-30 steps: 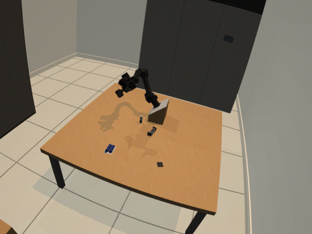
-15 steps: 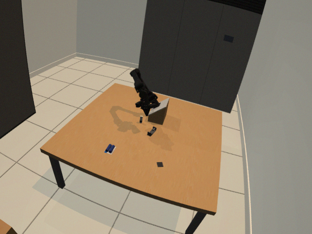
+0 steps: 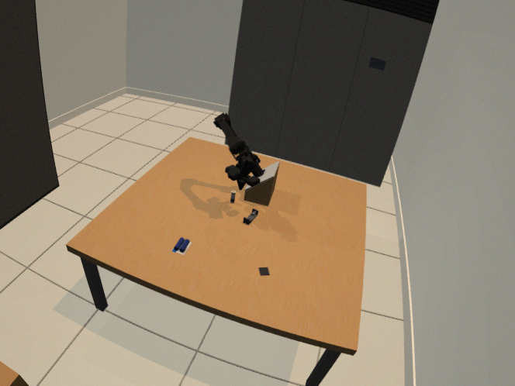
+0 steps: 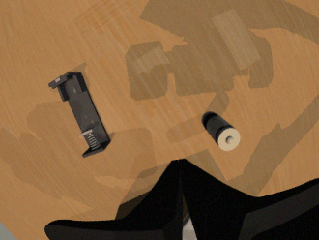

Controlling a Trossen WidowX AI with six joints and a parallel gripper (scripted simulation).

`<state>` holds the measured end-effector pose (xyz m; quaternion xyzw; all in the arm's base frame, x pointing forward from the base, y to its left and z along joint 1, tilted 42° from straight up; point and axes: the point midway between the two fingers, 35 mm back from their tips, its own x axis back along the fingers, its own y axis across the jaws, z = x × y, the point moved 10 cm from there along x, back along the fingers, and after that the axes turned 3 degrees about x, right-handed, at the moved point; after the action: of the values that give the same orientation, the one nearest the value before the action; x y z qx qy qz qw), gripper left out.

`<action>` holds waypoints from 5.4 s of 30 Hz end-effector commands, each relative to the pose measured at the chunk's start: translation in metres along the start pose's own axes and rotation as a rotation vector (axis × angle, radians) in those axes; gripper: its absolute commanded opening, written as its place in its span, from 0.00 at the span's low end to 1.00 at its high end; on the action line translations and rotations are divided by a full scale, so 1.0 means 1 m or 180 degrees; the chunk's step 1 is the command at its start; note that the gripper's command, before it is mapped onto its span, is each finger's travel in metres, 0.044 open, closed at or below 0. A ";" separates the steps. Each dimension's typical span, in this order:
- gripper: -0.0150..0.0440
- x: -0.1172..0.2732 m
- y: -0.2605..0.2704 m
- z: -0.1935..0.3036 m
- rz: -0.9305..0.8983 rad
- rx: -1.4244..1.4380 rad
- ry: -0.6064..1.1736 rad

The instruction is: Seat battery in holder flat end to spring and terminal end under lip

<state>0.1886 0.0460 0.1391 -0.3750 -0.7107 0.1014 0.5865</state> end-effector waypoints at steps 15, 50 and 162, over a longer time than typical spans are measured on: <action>0.25 -0.064 -0.012 0.004 0.0083 0.0049 0.0037; 0.25 -0.062 -0.069 0.007 0.0097 0.0050 0.0033; 0.37 -0.066 -0.092 0.007 0.0102 -0.4936 -0.0042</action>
<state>0.1442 -0.0661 0.1278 -0.6919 -0.5731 -0.4084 0.1613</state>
